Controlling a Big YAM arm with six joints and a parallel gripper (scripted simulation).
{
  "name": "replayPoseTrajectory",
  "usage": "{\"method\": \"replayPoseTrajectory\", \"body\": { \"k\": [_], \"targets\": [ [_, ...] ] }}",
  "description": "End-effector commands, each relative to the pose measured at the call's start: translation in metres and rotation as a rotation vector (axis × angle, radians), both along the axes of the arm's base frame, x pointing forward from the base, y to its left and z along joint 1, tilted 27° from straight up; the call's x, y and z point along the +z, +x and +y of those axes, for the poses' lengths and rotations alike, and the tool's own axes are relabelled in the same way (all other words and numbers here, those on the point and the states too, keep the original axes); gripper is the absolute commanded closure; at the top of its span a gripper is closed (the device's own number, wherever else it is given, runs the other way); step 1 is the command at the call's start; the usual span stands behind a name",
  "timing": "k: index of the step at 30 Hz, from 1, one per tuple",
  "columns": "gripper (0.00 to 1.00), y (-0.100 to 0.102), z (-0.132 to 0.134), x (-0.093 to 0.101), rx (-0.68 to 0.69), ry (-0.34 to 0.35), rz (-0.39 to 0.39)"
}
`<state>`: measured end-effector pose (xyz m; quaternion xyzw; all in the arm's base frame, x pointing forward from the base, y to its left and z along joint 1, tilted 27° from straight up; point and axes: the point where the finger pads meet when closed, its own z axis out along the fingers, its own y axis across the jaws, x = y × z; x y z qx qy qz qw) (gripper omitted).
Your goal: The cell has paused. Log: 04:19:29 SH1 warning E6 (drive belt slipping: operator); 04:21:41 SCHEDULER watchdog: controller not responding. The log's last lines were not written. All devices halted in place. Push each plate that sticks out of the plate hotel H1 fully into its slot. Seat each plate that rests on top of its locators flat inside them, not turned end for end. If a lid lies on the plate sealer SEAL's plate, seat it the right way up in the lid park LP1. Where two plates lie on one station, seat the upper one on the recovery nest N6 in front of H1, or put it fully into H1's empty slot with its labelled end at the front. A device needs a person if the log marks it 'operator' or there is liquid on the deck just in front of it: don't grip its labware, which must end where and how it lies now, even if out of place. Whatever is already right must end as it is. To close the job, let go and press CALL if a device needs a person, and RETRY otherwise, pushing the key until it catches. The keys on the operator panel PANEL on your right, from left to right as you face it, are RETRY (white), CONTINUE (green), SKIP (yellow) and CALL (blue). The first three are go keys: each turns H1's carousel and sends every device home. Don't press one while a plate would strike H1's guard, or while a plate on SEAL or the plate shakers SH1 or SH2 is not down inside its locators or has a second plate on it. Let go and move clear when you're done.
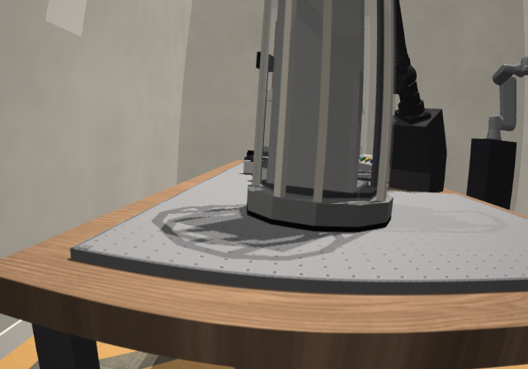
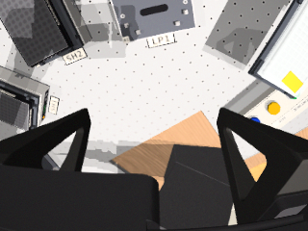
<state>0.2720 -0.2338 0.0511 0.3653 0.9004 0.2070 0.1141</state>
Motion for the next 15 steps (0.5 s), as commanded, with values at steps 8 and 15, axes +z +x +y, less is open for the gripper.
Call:
{"method": "replayPoseTrajectory", "body": {
  "k": [8, 15],
  "targets": [
    [0.0, 0.003, -0.055, 0.001, 0.008, -0.042, -0.032],
    [0.0, -0.006, -0.067, -0.007, -0.16, 0.029, 0.023]
  ]
}}
